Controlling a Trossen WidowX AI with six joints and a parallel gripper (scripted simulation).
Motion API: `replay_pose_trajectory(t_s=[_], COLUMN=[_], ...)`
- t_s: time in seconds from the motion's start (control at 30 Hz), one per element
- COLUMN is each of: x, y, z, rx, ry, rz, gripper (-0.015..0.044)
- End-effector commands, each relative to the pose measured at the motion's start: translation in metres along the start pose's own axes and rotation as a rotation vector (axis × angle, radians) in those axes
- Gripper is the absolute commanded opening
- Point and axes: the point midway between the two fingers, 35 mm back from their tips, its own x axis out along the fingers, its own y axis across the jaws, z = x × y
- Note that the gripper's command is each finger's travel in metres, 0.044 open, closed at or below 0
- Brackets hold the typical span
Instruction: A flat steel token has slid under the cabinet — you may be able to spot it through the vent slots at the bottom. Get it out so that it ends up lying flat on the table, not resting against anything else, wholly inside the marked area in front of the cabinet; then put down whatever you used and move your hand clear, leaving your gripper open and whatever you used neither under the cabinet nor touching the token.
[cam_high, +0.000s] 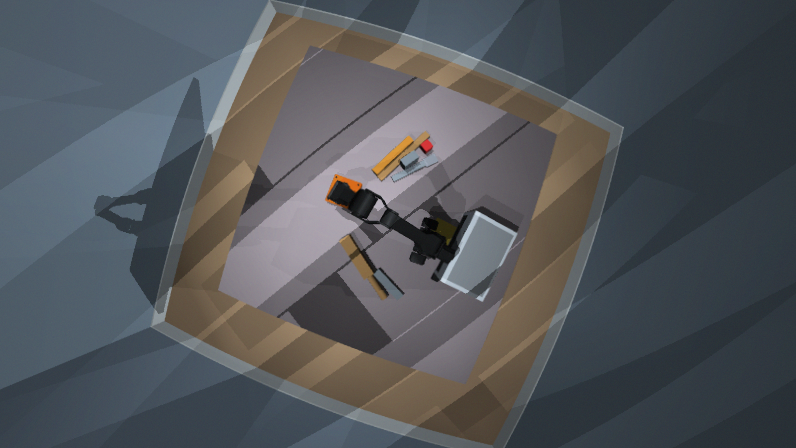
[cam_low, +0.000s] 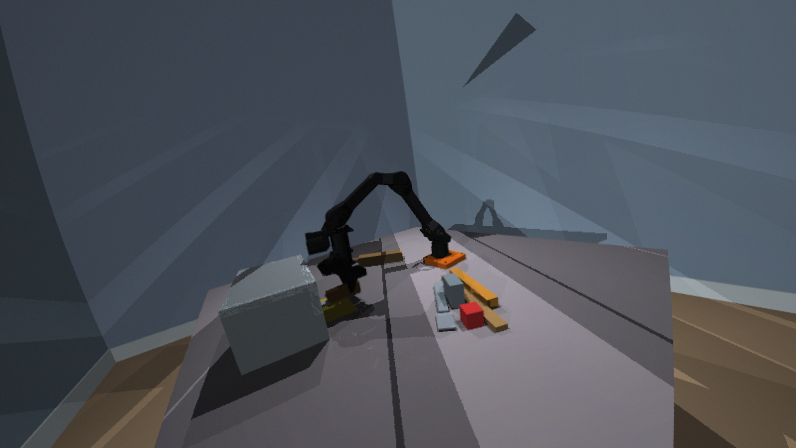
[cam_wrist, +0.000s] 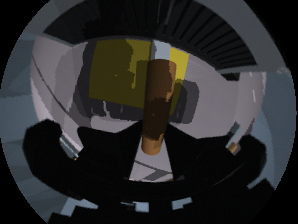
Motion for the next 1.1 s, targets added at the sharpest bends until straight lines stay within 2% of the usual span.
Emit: replay_pose_trajectory(t_s=[0.0,1.07], x=[0.001,0.001], y=[0.002,0.000], z=[-0.005,-0.035], rx=[-0.003,-0.003], ry=[0.002,0.004], rz=[0.008,0.008], gripper=[0.0000,0.0000])
